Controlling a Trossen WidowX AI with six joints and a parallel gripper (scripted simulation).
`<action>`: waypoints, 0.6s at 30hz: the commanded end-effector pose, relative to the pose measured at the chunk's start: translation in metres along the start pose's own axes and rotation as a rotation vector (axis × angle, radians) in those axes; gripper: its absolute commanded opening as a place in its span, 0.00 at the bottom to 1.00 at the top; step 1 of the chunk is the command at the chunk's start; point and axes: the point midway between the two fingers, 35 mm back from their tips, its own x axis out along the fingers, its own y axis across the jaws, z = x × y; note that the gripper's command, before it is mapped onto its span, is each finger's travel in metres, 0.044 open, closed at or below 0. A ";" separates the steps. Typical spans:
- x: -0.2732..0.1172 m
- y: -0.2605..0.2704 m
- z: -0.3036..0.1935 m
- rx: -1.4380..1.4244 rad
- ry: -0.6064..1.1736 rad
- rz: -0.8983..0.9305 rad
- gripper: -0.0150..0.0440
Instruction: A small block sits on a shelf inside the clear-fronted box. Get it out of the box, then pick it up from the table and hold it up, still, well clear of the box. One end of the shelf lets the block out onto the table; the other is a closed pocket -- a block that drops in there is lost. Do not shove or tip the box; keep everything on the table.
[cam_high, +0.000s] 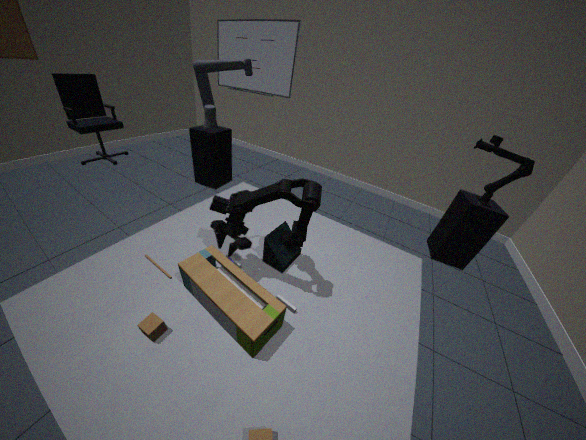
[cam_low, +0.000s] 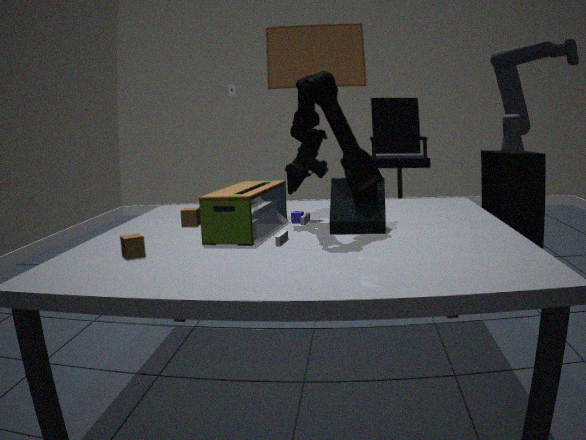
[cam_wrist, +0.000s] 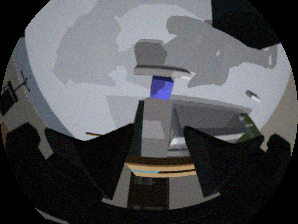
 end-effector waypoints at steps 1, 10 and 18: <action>0.022 -0.005 0.015 0.011 -0.002 -0.011 0.74; 0.032 -0.004 0.018 0.011 -0.002 -0.010 0.74; 0.044 -0.004 0.022 0.010 -0.002 -0.010 0.74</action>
